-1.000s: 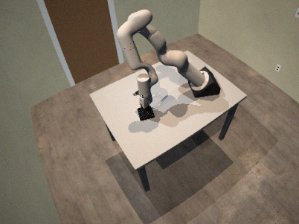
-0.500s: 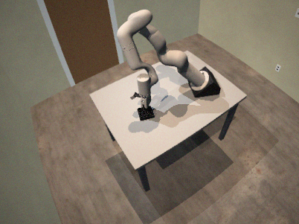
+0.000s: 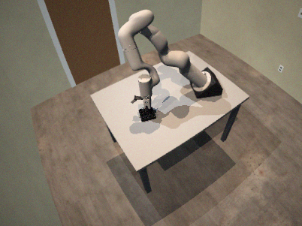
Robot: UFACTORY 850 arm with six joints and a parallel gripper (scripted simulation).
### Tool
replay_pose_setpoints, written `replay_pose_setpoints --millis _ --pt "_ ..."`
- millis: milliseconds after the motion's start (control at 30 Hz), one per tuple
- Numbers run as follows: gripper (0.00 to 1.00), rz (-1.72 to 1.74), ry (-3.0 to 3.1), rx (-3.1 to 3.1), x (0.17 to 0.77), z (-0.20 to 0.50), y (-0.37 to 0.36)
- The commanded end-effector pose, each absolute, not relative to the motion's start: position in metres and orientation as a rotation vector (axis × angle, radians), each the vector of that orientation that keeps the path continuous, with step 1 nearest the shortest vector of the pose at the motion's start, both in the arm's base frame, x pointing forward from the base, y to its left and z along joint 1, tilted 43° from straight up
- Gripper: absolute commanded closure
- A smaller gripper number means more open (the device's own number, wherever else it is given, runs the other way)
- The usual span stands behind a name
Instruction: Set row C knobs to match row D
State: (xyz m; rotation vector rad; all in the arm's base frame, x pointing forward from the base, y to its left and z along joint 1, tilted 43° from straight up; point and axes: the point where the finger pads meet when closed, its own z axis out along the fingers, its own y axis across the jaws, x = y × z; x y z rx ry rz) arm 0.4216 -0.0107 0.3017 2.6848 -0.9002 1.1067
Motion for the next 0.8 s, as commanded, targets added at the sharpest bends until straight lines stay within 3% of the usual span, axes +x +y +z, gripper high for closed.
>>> replay_pose_setpoints --millis 0,767 --pt "0.92 1.090 -0.822 2.694 0.4219 0.3022 -0.0106" --pt "0.92 1.058 -0.623 2.704 0.4219 0.3022 -0.0106"
